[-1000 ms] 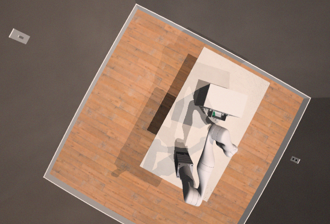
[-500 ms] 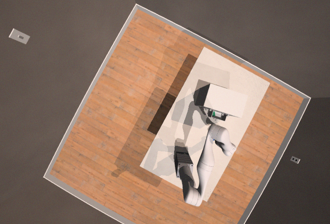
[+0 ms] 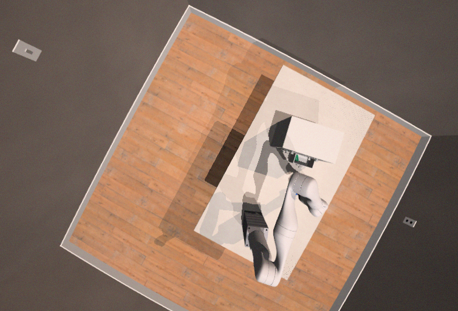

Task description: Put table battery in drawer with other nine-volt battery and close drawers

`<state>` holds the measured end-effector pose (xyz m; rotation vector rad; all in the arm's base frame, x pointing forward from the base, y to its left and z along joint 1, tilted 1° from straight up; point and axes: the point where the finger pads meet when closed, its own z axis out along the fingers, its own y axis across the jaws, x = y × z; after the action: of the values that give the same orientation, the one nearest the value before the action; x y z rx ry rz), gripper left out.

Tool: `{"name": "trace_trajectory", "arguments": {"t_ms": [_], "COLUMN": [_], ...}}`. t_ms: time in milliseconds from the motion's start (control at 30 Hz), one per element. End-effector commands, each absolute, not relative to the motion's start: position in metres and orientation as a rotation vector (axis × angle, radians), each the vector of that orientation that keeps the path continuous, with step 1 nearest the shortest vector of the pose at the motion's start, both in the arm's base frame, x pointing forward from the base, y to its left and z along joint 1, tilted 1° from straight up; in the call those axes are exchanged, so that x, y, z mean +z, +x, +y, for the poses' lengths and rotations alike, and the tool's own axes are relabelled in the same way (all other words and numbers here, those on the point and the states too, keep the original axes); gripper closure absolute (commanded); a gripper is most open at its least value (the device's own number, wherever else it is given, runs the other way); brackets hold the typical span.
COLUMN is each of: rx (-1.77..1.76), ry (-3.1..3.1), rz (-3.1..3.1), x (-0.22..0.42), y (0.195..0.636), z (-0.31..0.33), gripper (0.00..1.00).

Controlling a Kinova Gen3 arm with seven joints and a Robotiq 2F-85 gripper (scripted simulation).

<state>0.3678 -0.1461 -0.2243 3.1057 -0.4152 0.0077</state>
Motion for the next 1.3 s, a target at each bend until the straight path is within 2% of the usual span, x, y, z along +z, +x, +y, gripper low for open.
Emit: {"name": "trace_trajectory", "arguments": {"t_ms": [0, 33, 67, 867, 1267], "rx": [0.01, 0.01, 0.01, 0.01, 0.01], "ry": [3.106, 3.106, 3.106, 3.106, 3.106], "rz": [-0.415, -0.415, -0.415, -0.415, -0.415], "x": [-0.224, -0.224, -0.224, -0.222, -0.169], "y": [0.368, 0.368, 0.368, 0.368, 0.368], "z": [-0.146, -0.146, -0.146, -0.146, -0.146], "gripper": [0.58, 0.58, 0.77, 0.77, 0.77]}}
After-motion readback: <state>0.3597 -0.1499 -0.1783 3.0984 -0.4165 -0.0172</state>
